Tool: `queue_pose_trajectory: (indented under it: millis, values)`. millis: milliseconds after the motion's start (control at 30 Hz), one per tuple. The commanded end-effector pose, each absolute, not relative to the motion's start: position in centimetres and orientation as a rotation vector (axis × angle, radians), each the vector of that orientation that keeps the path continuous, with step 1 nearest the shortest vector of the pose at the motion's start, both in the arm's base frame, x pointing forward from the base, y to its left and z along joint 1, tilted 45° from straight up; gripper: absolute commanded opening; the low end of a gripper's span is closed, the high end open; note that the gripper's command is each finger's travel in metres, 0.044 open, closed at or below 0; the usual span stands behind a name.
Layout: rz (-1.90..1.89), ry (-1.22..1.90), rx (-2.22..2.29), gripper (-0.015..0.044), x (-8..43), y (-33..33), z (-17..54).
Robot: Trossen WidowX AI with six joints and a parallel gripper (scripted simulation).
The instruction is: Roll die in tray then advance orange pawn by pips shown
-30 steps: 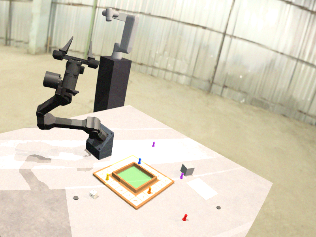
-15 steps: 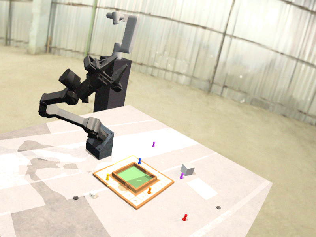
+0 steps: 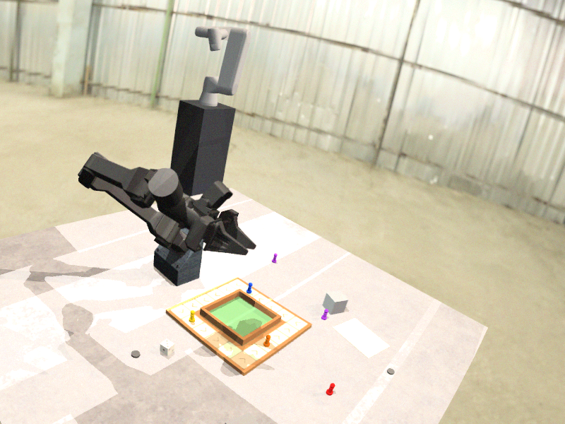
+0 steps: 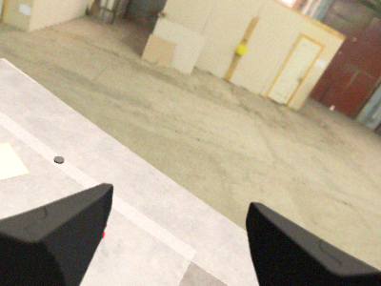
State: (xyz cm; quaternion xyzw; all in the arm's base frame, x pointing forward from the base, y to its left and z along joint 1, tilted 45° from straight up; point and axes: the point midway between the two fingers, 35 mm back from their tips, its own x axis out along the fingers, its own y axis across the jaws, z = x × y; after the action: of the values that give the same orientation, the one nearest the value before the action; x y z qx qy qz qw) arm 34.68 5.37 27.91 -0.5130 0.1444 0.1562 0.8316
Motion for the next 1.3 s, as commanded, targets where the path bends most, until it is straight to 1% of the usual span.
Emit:
queue_pose_trajectory:
  millis: [0, 200, 400, 500, 1267]
  values:
    - [0.184, 0.594, -1.012, 0.0275, 35.2, 0.0, 24.4]
    - [-0.058, 0.996, -0.906, 0.0275, 33.1, -7.7, 19.7]
    - [-0.343, 1.397, -0.811, 0.0275, 28.0, -15.1, 16.6]
    - [-0.450, 1.537, -0.787, 0.0275, 25.7, -17.4, 16.1]
    - [-0.458, 1.547, -0.786, 0.0275, 25.4, -19.3, 14.2]
